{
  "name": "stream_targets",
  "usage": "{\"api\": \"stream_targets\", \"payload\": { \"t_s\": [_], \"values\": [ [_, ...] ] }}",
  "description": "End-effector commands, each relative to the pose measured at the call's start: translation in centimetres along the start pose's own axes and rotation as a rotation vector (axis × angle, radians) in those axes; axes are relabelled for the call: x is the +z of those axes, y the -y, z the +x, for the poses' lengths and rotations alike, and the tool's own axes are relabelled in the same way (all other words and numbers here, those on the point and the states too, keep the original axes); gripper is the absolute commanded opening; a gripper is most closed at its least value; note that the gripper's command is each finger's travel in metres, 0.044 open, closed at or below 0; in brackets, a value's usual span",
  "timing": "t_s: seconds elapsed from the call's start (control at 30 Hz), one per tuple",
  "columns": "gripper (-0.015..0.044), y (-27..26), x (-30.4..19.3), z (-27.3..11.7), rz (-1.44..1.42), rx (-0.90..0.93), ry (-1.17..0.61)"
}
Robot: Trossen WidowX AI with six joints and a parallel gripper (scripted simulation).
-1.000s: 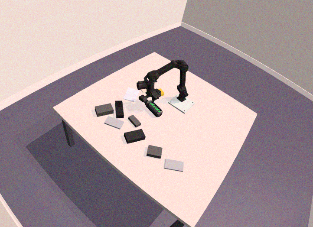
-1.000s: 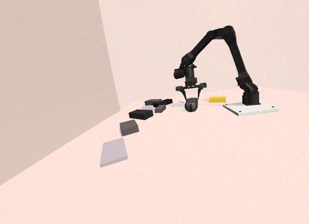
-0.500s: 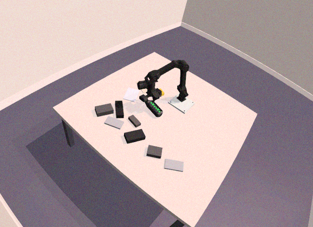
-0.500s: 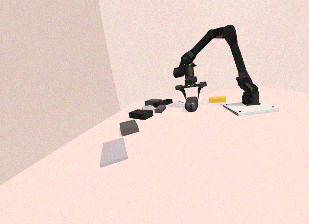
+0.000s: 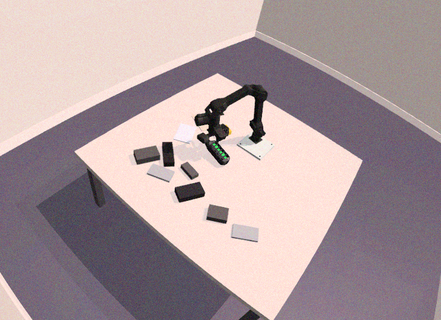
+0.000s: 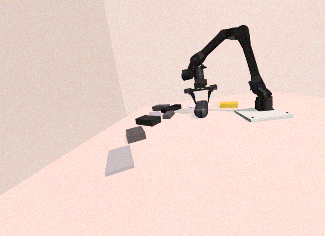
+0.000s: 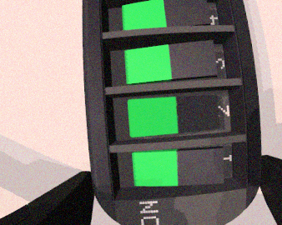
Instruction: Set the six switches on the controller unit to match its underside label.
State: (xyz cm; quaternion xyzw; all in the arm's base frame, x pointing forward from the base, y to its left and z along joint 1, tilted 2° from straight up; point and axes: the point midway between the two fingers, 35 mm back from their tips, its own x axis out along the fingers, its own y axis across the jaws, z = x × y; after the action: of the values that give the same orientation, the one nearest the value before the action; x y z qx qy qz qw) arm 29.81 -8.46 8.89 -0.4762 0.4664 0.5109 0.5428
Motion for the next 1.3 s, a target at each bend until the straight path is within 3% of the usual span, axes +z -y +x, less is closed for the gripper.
{"api": "stream_targets", "payload": {
  "t_s": [0.0, 1.27],
  "values": [
    [0.0336, 0.2, 0.4, -0.8, -0.002, -0.017, -0.011],
    [0.0336, -0.1, 2.3, -2.4, -0.001, -0.017, -0.068]
  ]
}}
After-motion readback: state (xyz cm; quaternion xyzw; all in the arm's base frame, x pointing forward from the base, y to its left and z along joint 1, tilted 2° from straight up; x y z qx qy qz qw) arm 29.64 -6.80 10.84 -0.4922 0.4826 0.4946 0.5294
